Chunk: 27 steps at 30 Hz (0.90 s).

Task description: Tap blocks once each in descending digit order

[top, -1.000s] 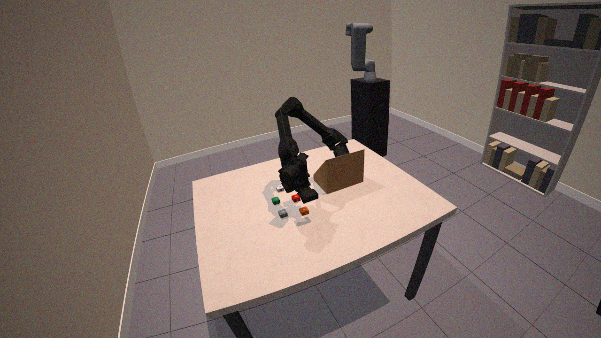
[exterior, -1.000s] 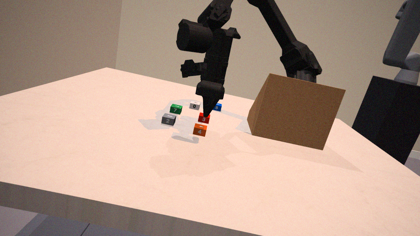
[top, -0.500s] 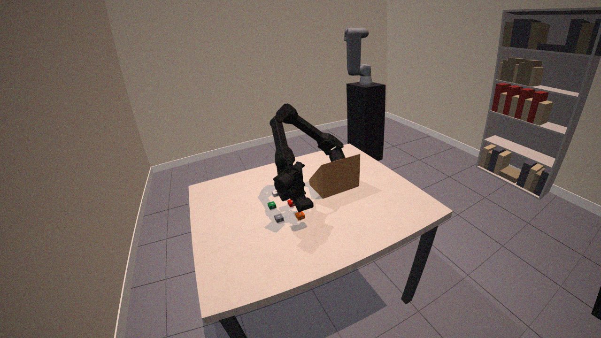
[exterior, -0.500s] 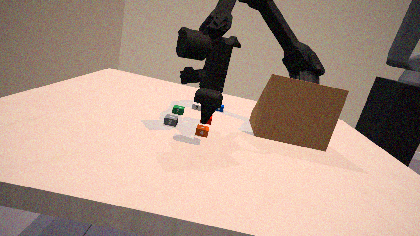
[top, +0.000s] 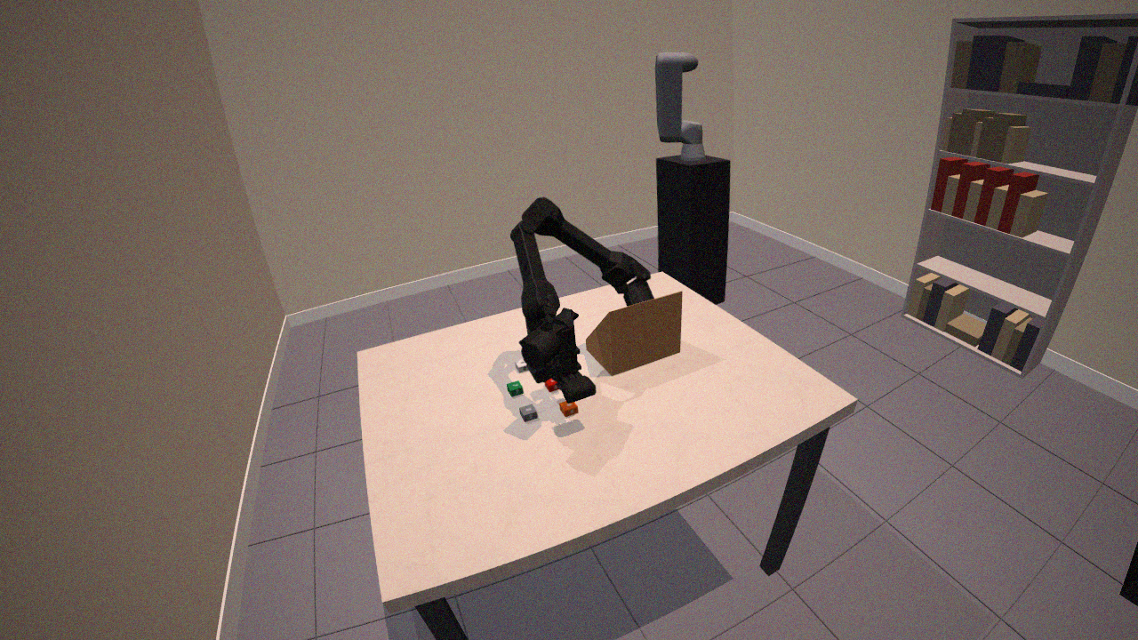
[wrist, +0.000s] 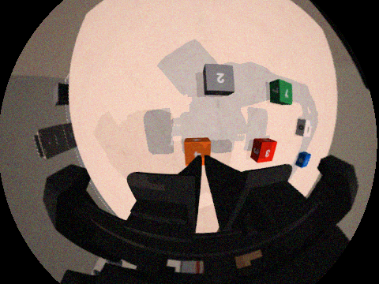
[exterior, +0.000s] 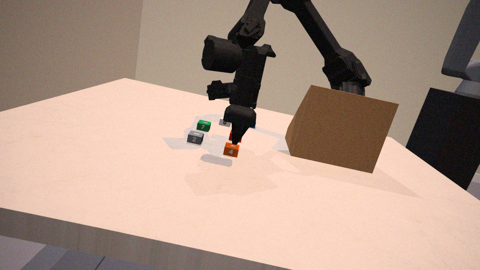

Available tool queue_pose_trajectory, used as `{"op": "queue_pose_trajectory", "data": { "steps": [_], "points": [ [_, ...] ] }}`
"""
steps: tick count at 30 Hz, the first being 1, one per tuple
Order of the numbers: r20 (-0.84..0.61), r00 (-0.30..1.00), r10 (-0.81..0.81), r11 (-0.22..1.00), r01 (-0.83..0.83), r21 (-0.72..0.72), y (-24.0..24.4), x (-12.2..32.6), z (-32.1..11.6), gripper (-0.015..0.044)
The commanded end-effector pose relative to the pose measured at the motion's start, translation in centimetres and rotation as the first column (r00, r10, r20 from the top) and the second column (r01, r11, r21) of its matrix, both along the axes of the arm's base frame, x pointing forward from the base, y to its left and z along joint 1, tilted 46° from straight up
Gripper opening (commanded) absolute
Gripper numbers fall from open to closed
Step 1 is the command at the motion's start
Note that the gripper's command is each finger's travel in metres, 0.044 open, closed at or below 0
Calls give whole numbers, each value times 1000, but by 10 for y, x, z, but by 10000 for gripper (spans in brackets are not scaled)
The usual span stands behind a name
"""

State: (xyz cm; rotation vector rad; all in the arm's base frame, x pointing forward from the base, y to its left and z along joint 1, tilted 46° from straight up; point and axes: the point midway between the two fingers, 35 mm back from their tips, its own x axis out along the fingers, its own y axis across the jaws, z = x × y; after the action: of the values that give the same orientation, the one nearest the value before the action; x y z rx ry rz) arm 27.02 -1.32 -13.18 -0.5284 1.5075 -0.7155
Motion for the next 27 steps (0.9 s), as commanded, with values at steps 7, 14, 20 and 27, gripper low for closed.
{"op": "queue_pose_trajectory", "data": {
  "steps": [7,14,20,27],
  "points": [
    [12,1000,6,1000,-6,10,37,8,34,20],
    [11,1000,5,1000,-5,10,73,9,71,20],
    [11,1000,7,1000,-7,13,35,12,111,20],
    [9,1000,5,1000,-5,4,-4,5,148,20]
  ]
}}
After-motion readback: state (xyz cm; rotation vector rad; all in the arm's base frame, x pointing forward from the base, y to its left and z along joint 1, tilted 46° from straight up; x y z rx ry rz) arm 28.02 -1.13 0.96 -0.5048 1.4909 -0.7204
